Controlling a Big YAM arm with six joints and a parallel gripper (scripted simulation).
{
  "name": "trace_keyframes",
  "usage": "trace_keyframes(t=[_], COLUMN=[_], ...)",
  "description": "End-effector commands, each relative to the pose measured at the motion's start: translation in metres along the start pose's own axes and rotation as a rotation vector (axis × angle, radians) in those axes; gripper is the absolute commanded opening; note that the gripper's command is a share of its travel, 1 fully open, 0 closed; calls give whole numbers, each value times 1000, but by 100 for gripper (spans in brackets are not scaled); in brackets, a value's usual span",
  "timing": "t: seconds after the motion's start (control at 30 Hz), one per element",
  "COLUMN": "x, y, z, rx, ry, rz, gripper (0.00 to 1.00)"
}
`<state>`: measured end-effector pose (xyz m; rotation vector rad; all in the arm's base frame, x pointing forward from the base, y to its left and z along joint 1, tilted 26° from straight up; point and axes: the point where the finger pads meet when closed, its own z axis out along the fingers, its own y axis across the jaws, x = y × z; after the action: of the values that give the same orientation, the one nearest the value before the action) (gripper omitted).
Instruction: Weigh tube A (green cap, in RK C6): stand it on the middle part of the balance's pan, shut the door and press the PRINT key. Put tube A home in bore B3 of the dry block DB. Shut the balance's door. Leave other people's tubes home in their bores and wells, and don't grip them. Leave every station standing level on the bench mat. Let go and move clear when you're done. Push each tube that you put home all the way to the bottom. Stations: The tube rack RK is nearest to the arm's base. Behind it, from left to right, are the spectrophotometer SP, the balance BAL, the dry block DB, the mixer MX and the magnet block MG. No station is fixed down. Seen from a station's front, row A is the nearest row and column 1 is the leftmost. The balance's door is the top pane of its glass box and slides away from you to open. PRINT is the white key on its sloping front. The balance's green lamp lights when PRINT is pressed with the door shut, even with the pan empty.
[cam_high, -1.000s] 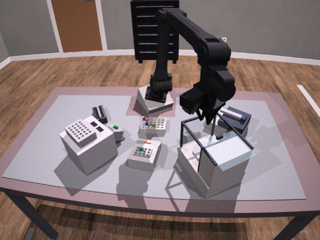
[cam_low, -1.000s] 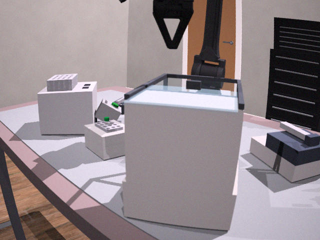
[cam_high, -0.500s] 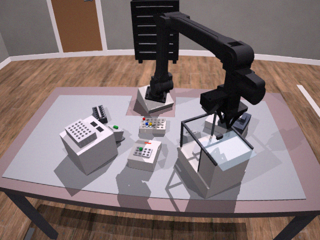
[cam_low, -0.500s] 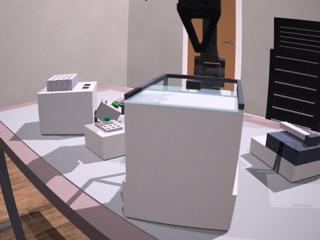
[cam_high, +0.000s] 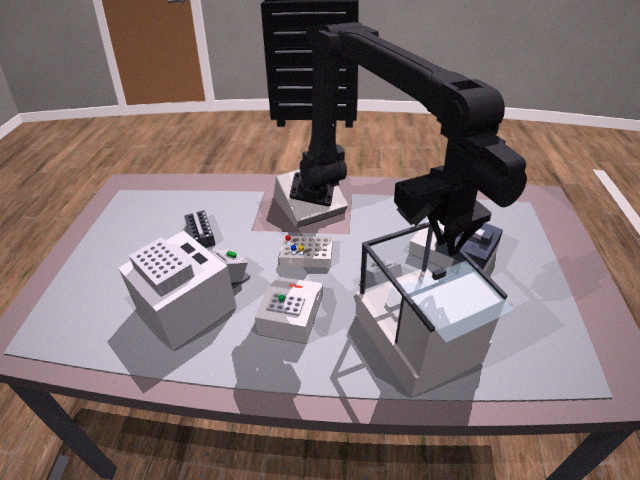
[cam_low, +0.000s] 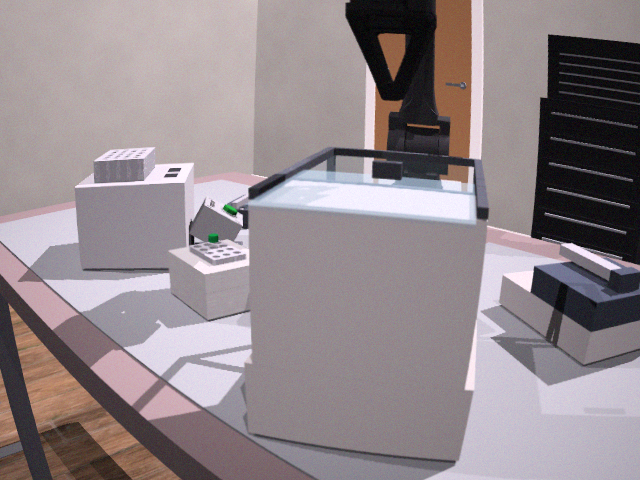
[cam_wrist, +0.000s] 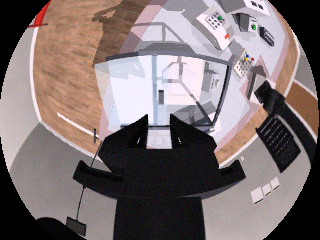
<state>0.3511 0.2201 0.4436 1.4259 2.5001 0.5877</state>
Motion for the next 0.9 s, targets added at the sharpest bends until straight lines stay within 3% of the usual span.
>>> trace_keyframes(t=[0.0, 0.63, 0.87], x=[-6, -2, -6], y=[0, 6, 1], z=[-10, -15, 4], rx=[-30, -39, -24], ry=[-3, 0, -2], rz=[16, 4, 10], gripper=[30, 30, 30])
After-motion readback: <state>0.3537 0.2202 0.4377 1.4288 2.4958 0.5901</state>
